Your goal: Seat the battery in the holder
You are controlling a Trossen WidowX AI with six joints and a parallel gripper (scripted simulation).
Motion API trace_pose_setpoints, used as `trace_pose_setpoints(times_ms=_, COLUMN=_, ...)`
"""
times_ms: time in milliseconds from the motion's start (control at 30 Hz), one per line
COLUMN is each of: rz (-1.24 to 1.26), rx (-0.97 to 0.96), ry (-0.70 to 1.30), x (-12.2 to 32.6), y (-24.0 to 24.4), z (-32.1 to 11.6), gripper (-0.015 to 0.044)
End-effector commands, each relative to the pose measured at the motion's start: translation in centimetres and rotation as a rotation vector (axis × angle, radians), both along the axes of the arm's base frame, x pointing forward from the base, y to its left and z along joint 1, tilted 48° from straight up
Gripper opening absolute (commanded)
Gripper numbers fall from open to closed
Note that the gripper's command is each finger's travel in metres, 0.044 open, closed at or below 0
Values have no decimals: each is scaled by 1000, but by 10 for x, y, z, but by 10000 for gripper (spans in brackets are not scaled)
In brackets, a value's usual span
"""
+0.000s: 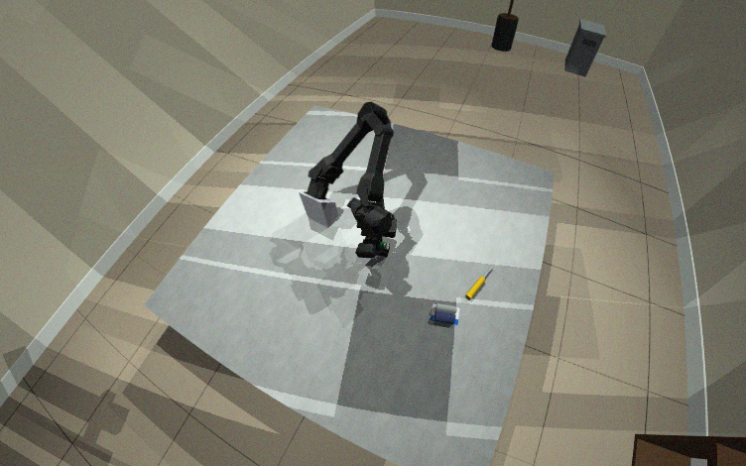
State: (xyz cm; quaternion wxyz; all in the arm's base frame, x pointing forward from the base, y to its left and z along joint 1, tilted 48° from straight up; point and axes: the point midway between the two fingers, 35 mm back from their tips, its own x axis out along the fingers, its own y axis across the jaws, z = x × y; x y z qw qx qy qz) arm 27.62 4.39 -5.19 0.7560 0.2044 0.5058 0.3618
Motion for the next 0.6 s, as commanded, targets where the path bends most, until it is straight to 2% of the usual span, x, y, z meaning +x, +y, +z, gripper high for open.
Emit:
trace_pose_setpoints(times_ms=0, rz=-17, rx=11, ry=-8, x=-1, y=2, z=-2, gripper=86)
trace_pose_setpoints(times_ms=567, rz=-80, rx=31, ry=-56, x=-3, y=5, z=-10, gripper=86)
